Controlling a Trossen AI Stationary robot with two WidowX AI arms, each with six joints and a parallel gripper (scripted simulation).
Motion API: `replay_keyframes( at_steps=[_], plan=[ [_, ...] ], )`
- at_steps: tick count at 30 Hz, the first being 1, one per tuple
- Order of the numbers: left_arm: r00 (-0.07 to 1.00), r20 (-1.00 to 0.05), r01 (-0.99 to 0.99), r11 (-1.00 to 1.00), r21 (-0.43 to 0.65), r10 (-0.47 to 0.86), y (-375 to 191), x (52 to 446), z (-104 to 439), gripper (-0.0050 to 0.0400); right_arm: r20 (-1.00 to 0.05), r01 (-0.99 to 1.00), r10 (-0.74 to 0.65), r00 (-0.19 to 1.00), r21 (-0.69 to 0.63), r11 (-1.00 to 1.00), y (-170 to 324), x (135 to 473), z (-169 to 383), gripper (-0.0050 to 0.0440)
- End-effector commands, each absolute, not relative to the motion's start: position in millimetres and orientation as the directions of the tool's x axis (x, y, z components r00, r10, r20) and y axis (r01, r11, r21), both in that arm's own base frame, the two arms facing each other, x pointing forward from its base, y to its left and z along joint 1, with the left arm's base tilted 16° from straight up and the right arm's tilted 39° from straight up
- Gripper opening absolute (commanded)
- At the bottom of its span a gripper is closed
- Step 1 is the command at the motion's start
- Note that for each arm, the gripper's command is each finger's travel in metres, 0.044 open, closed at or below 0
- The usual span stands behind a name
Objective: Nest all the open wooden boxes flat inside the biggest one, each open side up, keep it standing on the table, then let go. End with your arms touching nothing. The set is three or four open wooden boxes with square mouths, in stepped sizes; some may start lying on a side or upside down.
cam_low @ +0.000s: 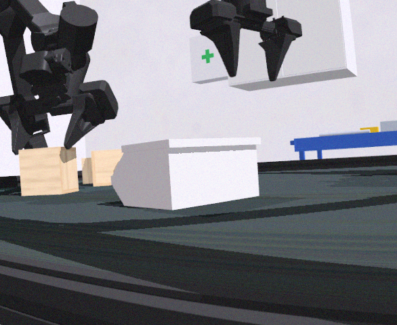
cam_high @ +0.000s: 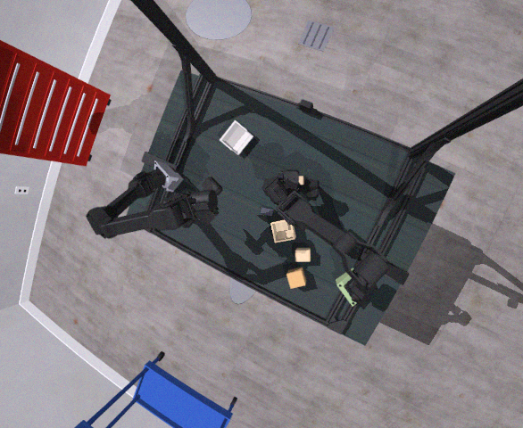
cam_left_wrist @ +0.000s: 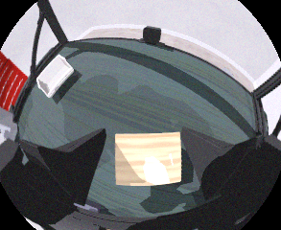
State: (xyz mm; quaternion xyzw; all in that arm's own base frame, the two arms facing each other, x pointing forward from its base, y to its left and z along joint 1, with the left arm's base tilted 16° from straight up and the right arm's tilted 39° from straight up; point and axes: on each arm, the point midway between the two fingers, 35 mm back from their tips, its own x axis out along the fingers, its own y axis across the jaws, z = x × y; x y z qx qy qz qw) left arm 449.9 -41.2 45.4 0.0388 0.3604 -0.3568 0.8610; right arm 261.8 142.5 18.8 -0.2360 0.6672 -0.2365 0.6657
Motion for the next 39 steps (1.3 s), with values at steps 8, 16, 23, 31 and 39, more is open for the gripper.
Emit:
replay_keyframes(
  at_steps=[8, 16, 23, 31, 39],
  plan=[
    [0.481, -0.643, 0.634, 0.743, -0.214, -0.596, -46.8, 446.0, 17.9, 0.0400, -0.776, 0.000, -0.631, 0.000, -0.631, 0.776, 142.7, 262.0, 19.1, 0.0400],
    [0.488, -0.635, 0.634, 0.743, -0.215, -0.599, -49.5, 445.1, 8.6, 0.0400, -0.776, 0.000, -0.631, 0.000, -0.631, 0.776, 142.7, 262.0, 19.1, 0.0400],
    [0.495, -0.625, 0.633, 0.744, -0.216, -0.603, -52.8, 443.3, -2.2, 0.0400, -0.776, 0.000, -0.631, 0.000, -0.631, 0.776, 142.7, 262.0, 19.1, 0.0400],
    [0.498, -0.622, 0.632, 0.744, -0.216, -0.604, -53.9, 442.6, -5.6, 0.0400, -0.776, 0.000, -0.631, 0.000, -0.631, 0.776, 142.7, 262.0, 19.1, 0.0400],
    [0.498, -0.622, 0.632, 0.744, -0.216, -0.604, -53.9, 442.6, -5.6, 0.0356, -0.776, 0.000, -0.631, 0.000, -0.631, 0.776, 142.7, 262.0, 19.1, 0.0400]
  ],
)
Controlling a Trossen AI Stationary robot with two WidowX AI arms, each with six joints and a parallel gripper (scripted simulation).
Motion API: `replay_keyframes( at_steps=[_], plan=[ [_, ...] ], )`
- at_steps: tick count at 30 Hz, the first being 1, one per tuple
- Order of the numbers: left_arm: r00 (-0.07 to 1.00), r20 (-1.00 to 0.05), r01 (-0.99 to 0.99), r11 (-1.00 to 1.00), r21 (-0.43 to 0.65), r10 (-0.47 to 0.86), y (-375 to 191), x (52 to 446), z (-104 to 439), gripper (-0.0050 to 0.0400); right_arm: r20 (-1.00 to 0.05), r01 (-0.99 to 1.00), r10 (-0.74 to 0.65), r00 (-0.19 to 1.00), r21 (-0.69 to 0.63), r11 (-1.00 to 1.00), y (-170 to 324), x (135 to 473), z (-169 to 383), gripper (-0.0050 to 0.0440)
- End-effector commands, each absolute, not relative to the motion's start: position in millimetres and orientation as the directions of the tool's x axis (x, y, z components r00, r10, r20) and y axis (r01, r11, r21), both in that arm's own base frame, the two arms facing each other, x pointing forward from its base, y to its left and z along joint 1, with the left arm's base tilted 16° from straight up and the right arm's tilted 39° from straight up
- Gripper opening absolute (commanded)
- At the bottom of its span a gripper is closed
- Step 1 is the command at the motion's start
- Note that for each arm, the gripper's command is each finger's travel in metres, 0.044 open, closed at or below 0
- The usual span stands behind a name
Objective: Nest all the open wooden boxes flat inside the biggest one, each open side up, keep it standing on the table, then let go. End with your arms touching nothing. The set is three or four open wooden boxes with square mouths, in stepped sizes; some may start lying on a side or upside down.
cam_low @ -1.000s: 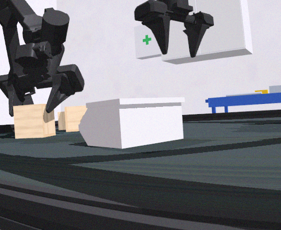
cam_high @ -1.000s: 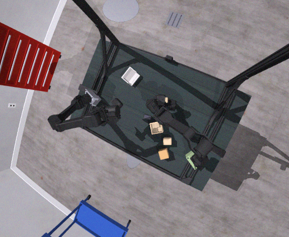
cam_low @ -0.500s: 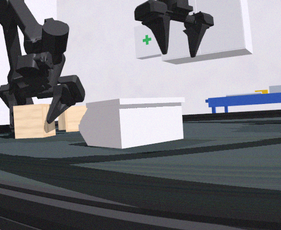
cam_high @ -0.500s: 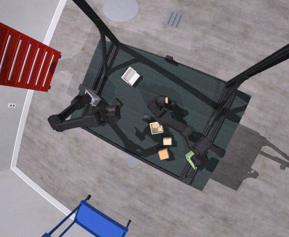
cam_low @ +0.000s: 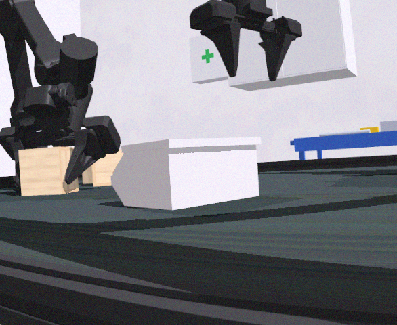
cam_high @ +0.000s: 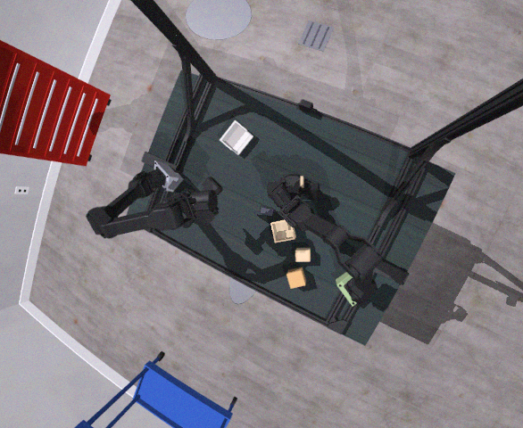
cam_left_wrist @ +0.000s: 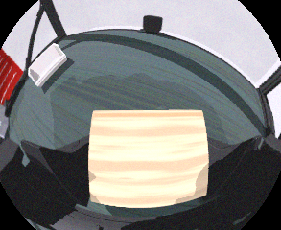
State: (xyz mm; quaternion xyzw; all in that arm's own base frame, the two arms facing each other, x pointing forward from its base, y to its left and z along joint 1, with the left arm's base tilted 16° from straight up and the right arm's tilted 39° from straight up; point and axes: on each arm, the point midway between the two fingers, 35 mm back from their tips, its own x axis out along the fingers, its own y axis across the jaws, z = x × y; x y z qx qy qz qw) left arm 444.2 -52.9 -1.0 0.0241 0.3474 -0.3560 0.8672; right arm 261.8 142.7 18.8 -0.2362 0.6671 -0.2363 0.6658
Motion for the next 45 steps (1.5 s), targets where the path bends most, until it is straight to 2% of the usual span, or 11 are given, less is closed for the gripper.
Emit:
replay_keyframes(
  at_steps=[1, 14, 23, 34, 35, 41, 45],
  plan=[
    [0.498, -0.622, 0.632, 0.744, -0.216, -0.604, -53.9, 442.6, -5.6, 0.0349, -0.776, 0.000, -0.631, 0.000, -0.631, 0.776, 142.7, 262.0, 19.1, 0.0400],
    [0.498, -0.622, 0.632, 0.744, -0.216, -0.604, -53.9, 442.6, -5.6, 0.0276, -0.776, 0.000, -0.631, 0.000, -0.631, 0.776, 142.7, 262.0, 19.1, 0.0400],
    [0.498, -0.622, 0.632, 0.744, -0.216, -0.604, -53.9, 442.6, -5.6, 0.0276, -0.776, 0.000, -0.631, 0.000, -0.631, 0.776, 142.7, 262.0, 19.1, 0.0400],
    [0.498, -0.622, 0.632, 0.744, -0.216, -0.604, -53.9, 442.6, -5.6, 0.0012, -0.776, 0.000, -0.631, 0.000, -0.631, 0.776, 142.7, 262.0, 19.1, 0.0400],
    [0.498, -0.622, 0.632, 0.744, -0.216, -0.604, -53.9, 442.6, -5.6, 0.0000, -0.776, 0.000, -0.631, 0.000, -0.631, 0.776, 142.7, 262.0, 19.1, 0.0400],
    [0.501, -0.622, 0.633, 0.745, -0.210, -0.602, -53.4, 443.8, -2.8, 0.0000, -0.776, 0.000, -0.631, 0.000, -0.631, 0.776, 142.7, 262.0, 19.1, 0.0400],
    [0.465, -0.664, 0.632, 0.745, -0.214, -0.586, -54.2, 444.9, -1.6, 0.0000, -0.776, 0.000, -0.631, 0.000, -0.631, 0.776, 142.7, 262.0, 19.1, 0.0400]
  ],
)
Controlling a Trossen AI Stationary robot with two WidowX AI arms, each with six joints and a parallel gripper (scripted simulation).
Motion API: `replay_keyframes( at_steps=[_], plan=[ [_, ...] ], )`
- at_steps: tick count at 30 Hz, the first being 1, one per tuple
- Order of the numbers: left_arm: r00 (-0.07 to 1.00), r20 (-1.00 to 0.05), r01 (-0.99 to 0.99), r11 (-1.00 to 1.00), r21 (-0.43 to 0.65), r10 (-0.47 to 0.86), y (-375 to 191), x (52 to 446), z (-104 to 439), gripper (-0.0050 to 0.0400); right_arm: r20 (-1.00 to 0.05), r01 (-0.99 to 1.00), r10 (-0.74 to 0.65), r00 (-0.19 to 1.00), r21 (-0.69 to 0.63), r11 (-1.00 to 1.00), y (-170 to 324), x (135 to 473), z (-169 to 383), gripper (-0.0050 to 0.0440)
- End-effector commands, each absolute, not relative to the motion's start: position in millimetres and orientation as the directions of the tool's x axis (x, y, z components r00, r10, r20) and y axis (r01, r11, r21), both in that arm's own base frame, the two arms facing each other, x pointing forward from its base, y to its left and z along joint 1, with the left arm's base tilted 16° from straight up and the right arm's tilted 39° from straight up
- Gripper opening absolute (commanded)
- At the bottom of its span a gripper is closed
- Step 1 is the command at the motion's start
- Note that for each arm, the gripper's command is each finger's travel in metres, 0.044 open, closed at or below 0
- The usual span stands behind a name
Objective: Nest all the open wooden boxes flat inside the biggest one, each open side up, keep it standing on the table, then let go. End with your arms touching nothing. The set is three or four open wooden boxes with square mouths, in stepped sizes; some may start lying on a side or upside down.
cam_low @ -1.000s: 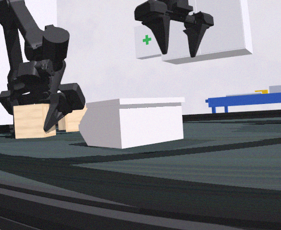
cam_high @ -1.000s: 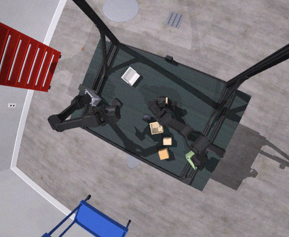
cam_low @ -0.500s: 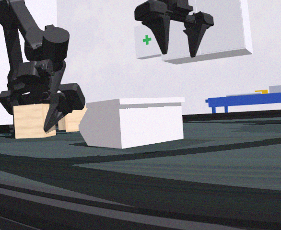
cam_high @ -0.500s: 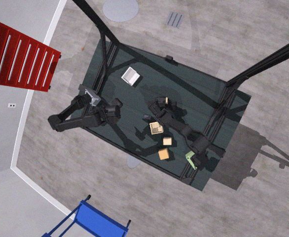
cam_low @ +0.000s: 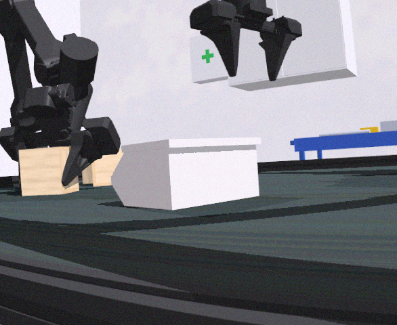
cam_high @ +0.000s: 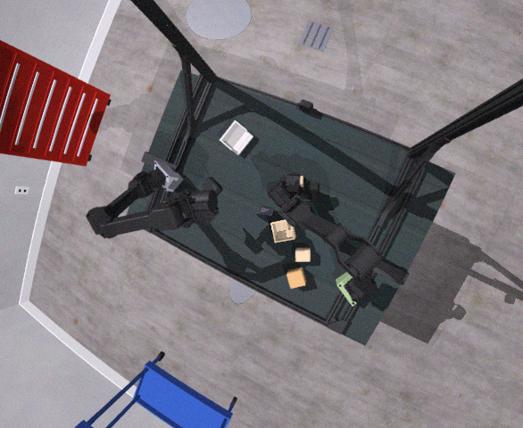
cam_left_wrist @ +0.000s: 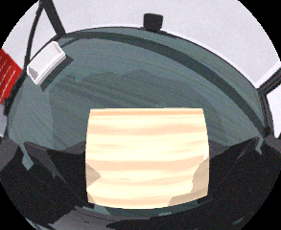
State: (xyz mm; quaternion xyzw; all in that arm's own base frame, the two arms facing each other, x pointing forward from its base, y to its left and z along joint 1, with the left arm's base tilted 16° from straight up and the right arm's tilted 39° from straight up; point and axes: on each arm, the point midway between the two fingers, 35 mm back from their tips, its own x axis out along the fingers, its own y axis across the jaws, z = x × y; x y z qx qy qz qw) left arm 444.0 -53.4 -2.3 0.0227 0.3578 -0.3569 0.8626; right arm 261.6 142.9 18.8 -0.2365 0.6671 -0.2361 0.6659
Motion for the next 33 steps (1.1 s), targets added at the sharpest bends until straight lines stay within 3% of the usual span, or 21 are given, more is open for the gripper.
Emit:
replay_keyframes(
  at_steps=[1, 33],
  plan=[
    [0.455, -0.674, 0.632, 0.744, -0.215, -0.582, -54.4, 445.0, -1.2, 0.0000, -0.776, 0.000, -0.631, 0.000, -0.631, 0.776, 142.7, 262.0, 19.1, 0.0400],
    [0.280, -0.832, 0.632, 0.744, -0.216, -0.479, -57.5, 452.9, 12.0, 0.0000, -0.776, 0.000, -0.631, 0.000, -0.631, 0.776, 142.7, 262.0, 19.1, 0.0400]
  ],
)
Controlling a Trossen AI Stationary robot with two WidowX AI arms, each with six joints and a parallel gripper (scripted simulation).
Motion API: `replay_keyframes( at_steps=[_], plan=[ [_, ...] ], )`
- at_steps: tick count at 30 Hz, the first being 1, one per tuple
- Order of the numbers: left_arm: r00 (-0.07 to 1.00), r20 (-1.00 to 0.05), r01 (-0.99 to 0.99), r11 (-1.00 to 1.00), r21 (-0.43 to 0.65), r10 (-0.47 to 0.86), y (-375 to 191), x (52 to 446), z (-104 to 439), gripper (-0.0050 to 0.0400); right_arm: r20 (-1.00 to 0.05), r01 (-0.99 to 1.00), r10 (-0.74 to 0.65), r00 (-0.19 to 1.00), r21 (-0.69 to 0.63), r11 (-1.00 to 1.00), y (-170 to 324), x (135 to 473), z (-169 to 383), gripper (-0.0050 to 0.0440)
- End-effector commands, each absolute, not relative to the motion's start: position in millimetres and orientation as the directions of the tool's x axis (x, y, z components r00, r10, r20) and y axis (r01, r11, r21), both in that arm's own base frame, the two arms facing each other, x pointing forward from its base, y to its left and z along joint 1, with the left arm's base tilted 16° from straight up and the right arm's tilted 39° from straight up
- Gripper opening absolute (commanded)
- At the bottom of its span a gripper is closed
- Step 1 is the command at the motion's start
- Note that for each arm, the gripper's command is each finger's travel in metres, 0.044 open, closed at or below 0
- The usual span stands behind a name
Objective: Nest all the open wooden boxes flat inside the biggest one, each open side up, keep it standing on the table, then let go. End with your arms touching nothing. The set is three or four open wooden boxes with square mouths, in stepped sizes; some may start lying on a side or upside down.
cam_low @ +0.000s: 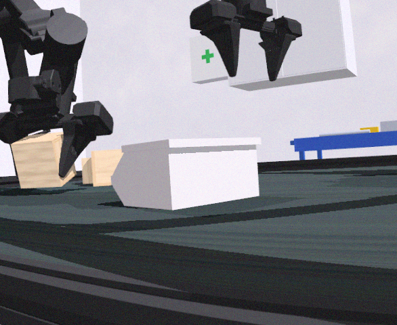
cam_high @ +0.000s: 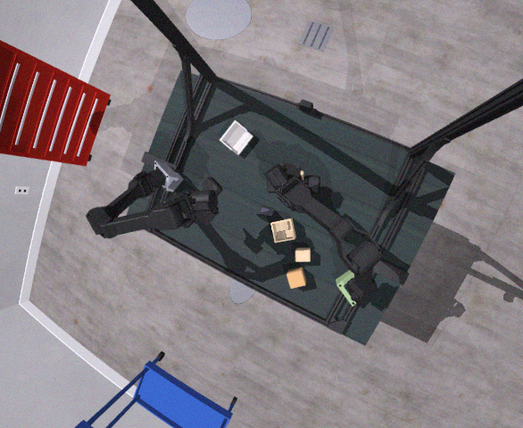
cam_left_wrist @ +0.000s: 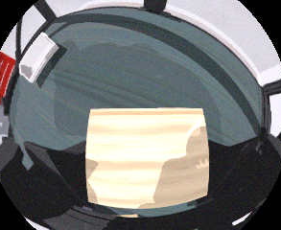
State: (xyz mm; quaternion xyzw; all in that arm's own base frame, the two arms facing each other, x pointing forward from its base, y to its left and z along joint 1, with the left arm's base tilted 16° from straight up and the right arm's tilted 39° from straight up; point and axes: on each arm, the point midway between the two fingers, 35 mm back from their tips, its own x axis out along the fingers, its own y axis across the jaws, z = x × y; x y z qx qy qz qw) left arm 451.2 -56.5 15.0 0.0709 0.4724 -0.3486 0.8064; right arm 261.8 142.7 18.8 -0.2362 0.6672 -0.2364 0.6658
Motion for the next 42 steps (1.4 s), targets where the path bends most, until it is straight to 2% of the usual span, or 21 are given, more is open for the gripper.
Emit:
replay_keyframes(
  at_steps=[1, 42],
  plan=[
    [0.278, -0.833, 0.632, 0.744, -0.216, -0.478, -57.5, 452.9, 12.1, 0.0000, -0.776, 0.000, -0.631, 0.000, -0.631, 0.776, 142.7, 262.0, 19.1, 0.0400],
    [0.073, -0.939, 0.632, 0.744, -0.216, -0.335, -62.1, 463.5, 25.2, 0.0000, -0.776, 0.000, -0.631, 0.000, -0.631, 0.776, 142.7, 262.0, 19.1, 0.0400]
  ],
)
